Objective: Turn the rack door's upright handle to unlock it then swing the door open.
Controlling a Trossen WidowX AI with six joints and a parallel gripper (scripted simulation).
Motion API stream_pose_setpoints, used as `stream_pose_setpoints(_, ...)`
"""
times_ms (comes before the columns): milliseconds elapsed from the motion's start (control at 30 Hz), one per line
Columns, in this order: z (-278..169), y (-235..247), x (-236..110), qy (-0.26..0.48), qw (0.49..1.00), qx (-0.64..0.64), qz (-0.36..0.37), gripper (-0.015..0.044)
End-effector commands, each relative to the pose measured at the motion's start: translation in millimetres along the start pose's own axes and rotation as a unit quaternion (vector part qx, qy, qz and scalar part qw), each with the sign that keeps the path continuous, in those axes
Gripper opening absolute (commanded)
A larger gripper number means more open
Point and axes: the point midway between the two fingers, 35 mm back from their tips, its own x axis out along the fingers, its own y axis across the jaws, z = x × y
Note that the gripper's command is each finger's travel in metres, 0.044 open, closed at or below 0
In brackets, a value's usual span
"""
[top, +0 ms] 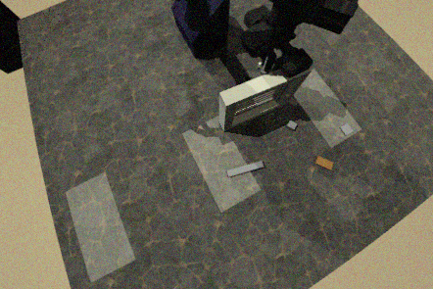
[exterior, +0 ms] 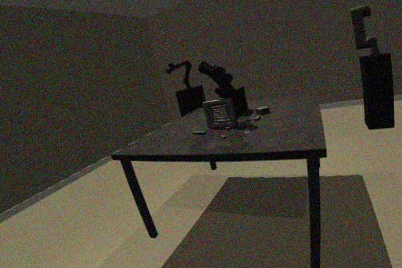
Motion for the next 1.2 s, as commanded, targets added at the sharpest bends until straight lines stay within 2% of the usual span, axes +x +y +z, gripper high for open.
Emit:
stream_pose_setpoints(0, 0.5, -0.4, 0.6, -0.002, 0.996, 0.09, 0.0, 0.0283)
stream_pose_setpoints(233, 0.5, -0.4, 0.6, -0.002, 0.992, 0.127, 0.0, 0.0283)
stream_pose_setpoints(467, 0.5, -0.4, 0.6, -0.002, 0.992, 0.127, 0.0, 0.0099)
stream_pose_setpoints(900, 0.5, -0.4, 0.6, -0.002, 0.992, 0.127, 0.0, 0.0013)
stream_pose_setpoints(1167, 1.5, -3.3, 0.6, -0.002, 0.996, 0.089, -0.001, 0.0011)
